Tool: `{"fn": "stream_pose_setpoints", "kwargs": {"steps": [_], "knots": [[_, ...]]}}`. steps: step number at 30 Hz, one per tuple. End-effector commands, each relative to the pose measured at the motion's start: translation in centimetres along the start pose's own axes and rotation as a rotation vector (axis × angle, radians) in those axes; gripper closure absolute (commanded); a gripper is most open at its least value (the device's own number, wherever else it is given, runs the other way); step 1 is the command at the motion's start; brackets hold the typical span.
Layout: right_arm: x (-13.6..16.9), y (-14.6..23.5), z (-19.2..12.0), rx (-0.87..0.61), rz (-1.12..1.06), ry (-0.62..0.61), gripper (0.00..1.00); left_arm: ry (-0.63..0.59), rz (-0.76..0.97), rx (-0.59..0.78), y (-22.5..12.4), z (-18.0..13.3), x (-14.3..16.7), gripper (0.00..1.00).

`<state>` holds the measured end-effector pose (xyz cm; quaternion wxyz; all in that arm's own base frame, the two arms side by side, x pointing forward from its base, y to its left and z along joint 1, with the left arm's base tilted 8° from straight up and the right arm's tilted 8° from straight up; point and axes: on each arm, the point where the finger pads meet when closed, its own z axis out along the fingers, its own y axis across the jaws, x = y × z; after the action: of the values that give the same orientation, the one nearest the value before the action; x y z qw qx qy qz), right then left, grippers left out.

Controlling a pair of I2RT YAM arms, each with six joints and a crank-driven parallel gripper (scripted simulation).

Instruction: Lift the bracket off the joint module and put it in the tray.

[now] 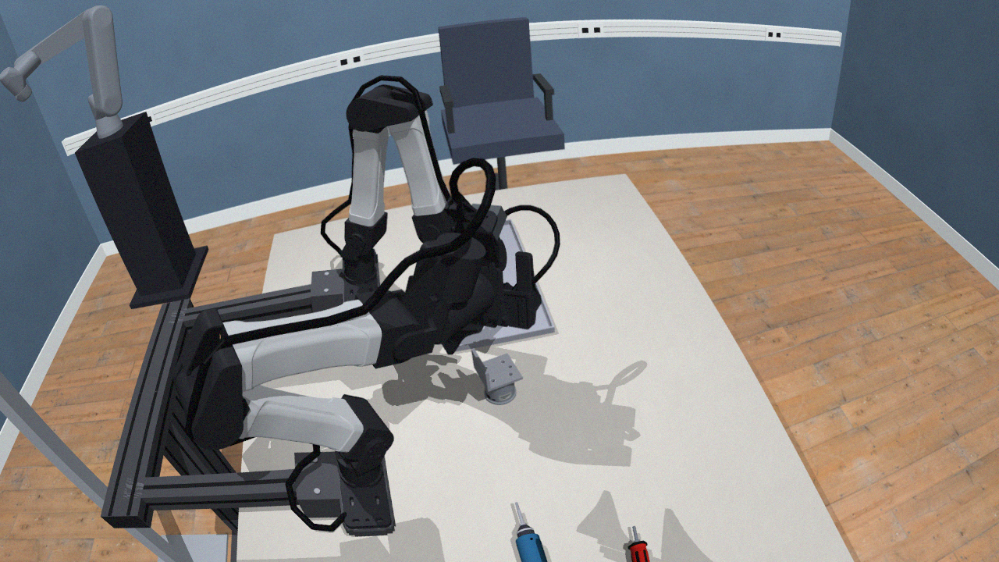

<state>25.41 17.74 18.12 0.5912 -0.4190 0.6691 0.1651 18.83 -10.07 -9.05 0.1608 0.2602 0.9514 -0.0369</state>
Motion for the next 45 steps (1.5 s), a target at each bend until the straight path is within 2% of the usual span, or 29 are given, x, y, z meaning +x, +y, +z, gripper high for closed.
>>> {"fn": "stream_pose_setpoints", "kwargs": {"steps": [1,7,9,15,19,23,32,36,41,42,45], "knots": [[0.6,2.9,-2.6,-0.199,-0.006,0.114,0.00,-0.075,0.137,-0.063,-1.1,-0.7,-1.2,0.00],[0.4,4.8,-4.7,-0.292,-0.004,0.117,0.00,-0.290,0.282,-0.156,-3.8,-1.3,-4.7,0.00],[0.2,5.4,-5.2,-0.321,-0.022,0.105,0.00,-0.364,0.278,-0.179,-4.8,-1.6,-5.4,0.00],[0.1,5.8,-5.7,-0.347,-0.046,0.094,0.00,-0.427,0.245,-0.153,-6.1,-1.3,-6.0,0.00],[-0.2,5.9,-6.1,-0.352,-0.065,0.086,0.00,-0.532,0.171,-0.147,-7.0,-2.4,-7.5,0.00],[-0.3,5.8,-6.2,-0.349,-0.068,0.083,0.00,-0.573,0.097,-0.083,-8.0,-2.8,-8.0,0.00],[0.1,5.9,-6.2,-0.349,-0.064,0.092,0.00,-0.670,0.011,-0.093,-7.6,-4.5,-10.5,0.00],[0.1,5.9,-6.2,-0.349,-0.062,0.092,0.00,-0.652,0.029,-0.092,-7.6,-4.3,-10.1,0.00],[1.2,6.5,-6.3,-0.370,-0.047,0.100,0.00,-0.604,0.067,-0.097,-7.8,-3.7,-9.9,0.61],[1.5,6.6,-6.3,-0.371,-0.041,0.101,0.00,-0.595,0.075,-0.095,-8.0,-3.6,-10.1,0.70],[1.9,6.7,-6.4,-0.370,-0.034,0.102,0.00,-0.585,0.084,-0.094,-8.1,-3.5,-10.3,0.70]]}}
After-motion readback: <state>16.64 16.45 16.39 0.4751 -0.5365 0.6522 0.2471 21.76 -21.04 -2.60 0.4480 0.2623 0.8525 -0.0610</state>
